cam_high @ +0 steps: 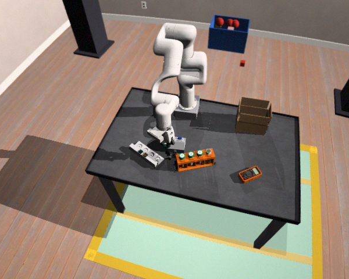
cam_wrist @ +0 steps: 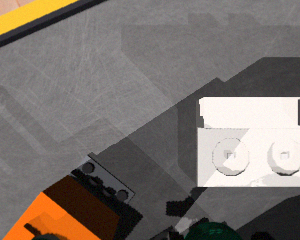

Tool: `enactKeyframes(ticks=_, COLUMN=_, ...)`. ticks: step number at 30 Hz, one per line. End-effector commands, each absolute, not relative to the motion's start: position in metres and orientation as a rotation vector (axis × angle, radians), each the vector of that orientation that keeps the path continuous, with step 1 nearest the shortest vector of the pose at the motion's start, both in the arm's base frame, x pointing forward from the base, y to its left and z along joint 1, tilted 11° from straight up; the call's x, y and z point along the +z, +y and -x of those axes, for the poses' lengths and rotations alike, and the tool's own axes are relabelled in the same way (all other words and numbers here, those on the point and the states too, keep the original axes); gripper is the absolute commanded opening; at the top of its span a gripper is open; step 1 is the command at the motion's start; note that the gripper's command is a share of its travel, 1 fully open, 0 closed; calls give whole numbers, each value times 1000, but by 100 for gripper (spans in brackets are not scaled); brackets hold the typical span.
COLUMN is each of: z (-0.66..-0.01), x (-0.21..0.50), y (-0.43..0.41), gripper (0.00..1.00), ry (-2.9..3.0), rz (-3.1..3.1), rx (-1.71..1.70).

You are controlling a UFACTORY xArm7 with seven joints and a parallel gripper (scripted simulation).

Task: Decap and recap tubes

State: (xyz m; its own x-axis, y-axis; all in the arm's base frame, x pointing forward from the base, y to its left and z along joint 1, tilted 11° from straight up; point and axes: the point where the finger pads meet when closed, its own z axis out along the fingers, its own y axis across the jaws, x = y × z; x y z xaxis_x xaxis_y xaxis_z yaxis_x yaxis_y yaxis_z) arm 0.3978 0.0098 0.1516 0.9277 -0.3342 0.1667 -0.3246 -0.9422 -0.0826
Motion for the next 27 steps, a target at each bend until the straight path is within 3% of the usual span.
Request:
enactKeyframes(ticks=1, z=-411, x=153, y=-23, gripper=0, ry=512, rz=3026, rx=-274)
enactKeyframes(ticks=15, z=-417, x=154, y=-46, gripper=0, ry=512, rz=3027, rx=-274)
enactKeyframes(ticks=27, z=-426, x=105, y=-44, gripper=0, ry=512, rz=3026, rx=-274)
